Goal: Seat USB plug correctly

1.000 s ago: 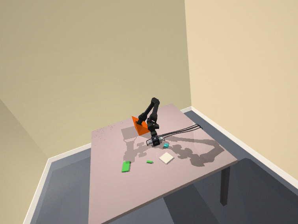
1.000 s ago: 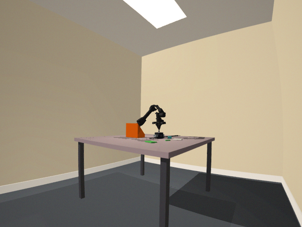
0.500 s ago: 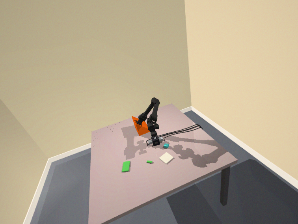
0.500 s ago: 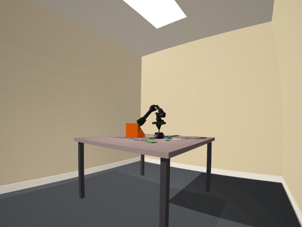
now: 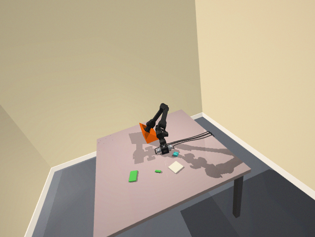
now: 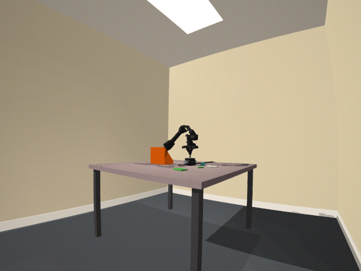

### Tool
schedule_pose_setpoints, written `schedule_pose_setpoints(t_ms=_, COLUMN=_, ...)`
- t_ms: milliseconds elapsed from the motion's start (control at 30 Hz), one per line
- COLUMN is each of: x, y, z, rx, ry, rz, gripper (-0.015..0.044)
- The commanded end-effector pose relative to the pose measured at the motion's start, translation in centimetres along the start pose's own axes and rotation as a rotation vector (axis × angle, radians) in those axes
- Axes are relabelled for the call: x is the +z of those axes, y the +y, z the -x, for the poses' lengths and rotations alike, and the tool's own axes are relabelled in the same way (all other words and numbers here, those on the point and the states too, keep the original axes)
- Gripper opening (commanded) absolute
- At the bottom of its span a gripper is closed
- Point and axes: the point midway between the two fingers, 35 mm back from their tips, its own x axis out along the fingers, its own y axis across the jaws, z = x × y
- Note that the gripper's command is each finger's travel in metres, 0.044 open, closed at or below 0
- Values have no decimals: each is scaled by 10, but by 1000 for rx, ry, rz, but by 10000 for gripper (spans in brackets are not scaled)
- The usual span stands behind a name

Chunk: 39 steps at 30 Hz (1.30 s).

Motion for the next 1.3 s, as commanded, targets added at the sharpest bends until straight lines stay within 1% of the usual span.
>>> schedule_pose_setpoints(t_ms=0, x=0, y=0, z=-1, rx=-1, ry=-4, rz=-5, gripper=0)
schedule_pose_setpoints(t_ms=1267, x=0, y=0, z=-5, rx=-1, ry=-4, rz=-5, gripper=0)
